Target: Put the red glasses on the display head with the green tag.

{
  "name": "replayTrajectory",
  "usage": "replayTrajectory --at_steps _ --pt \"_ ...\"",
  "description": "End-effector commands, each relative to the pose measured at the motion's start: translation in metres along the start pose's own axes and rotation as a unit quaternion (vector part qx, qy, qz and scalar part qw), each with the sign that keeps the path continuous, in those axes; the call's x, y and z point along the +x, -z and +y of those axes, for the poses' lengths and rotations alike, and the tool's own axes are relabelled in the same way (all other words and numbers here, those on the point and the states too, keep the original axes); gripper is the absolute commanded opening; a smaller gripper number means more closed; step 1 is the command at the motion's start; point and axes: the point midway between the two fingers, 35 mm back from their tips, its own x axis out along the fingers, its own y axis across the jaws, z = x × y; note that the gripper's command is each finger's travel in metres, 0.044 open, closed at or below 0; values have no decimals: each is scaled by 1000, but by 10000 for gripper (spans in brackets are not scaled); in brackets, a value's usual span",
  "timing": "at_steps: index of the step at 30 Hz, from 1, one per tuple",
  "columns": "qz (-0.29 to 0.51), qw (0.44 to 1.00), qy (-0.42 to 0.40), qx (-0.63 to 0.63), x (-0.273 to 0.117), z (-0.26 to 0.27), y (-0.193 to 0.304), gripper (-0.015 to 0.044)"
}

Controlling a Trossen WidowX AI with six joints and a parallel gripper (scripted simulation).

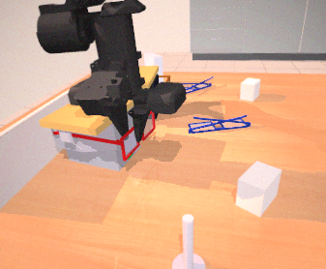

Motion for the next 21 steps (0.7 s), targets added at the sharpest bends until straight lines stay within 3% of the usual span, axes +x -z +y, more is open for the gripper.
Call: replayTrajectory --at_steps 1,21 --pt "-20 1000 9 -4 -24 -2 3 107" --pt "-20 1000 7 -4 -40 55 4 107"
